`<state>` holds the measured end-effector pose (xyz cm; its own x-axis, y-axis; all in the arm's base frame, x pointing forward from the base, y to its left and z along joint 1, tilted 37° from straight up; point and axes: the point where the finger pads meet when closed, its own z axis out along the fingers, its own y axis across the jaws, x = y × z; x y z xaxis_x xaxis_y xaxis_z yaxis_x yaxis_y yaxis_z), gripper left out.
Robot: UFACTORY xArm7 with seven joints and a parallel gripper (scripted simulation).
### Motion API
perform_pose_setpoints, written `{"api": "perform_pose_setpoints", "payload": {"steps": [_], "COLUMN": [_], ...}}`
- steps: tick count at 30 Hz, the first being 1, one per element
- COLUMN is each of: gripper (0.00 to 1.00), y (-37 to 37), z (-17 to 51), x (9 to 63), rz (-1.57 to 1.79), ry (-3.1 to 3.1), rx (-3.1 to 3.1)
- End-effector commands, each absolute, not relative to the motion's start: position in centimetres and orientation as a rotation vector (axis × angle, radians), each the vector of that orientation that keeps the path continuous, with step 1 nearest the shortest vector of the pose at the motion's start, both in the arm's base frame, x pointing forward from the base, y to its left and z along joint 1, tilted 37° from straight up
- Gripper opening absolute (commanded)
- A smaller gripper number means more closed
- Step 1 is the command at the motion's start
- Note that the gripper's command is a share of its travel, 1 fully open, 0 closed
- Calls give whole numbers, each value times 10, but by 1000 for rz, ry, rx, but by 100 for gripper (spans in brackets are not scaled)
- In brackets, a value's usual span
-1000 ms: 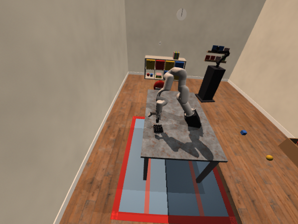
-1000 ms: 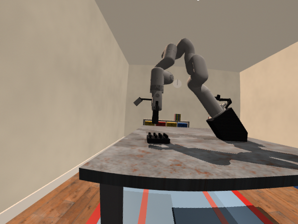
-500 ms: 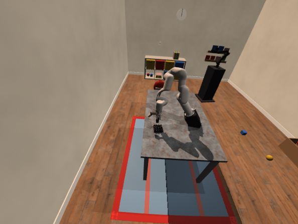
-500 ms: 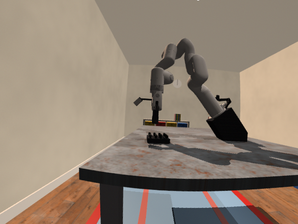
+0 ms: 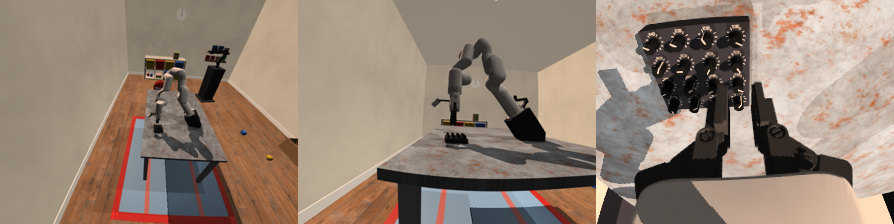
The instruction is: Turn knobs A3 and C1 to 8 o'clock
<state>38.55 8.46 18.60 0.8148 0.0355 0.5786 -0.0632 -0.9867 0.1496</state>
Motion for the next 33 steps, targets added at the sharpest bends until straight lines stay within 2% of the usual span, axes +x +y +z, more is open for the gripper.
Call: {"api": "perform_pose_setpoints", "payload": {"steps": [1, 33], "gripper": [19, 19], "y": [85, 81], "z": [185, 158], "x": [388, 407], "rz": [915, 914], "ry": [-21, -21], "rx": [2836, 2836]}}
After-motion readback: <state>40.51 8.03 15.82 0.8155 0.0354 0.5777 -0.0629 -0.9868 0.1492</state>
